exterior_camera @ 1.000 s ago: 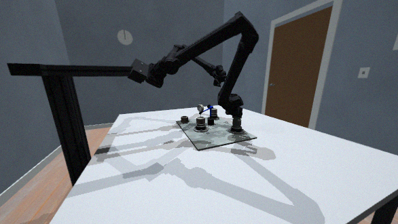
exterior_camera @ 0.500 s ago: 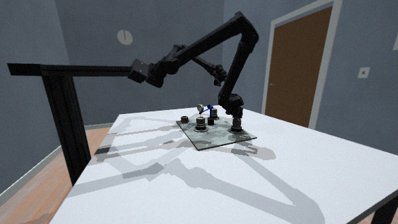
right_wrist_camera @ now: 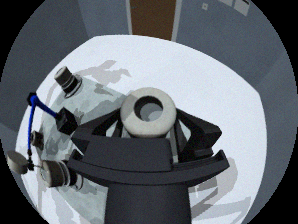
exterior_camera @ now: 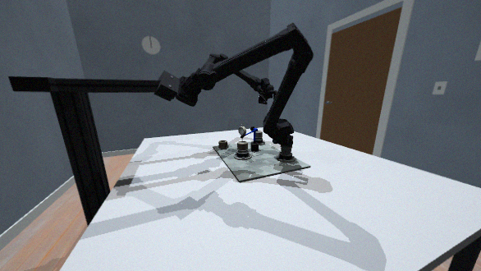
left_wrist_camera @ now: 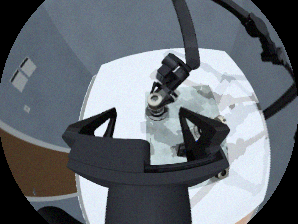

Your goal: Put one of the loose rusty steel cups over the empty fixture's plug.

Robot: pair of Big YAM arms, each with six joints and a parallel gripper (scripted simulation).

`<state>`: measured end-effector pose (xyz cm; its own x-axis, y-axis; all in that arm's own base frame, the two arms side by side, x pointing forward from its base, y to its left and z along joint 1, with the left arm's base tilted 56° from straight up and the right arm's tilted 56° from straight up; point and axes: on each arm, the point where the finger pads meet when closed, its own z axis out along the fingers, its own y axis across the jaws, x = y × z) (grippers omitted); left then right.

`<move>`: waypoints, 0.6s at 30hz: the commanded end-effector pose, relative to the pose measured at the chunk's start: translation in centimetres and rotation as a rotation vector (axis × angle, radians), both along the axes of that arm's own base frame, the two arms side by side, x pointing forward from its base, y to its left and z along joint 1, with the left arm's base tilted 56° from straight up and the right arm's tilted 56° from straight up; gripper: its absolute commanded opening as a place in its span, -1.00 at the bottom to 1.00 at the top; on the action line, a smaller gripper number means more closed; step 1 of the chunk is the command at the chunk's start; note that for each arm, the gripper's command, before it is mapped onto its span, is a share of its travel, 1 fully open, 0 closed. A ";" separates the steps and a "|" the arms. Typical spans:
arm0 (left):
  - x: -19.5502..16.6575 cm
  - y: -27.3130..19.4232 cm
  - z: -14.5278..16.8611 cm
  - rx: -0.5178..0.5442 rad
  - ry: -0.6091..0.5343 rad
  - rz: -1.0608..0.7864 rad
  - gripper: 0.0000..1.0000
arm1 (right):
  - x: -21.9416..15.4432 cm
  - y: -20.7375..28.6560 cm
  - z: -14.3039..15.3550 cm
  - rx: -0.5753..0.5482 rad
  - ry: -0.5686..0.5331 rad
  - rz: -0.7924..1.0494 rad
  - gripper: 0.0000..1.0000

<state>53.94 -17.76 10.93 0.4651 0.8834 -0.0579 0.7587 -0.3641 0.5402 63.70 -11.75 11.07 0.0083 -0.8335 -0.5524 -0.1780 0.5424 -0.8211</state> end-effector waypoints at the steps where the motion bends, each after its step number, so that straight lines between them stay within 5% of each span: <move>1: 1.0 -0.3 1.6 -0.008 -0.031 -0.011 1.00 | 0.7 0.2 0.3 -0.020 -0.032 0.024 0.34; 16: 1.0 -0.3 1.6 -0.008 -0.031 -0.011 1.00 | 1.6 -1.7 -1.4 -0.021 -0.017 0.013 0.34; 18: 1.0 -0.3 1.6 -0.008 -0.031 -0.011 1.00 | 1.6 0.3 0.4 -0.022 -0.039 0.035 0.34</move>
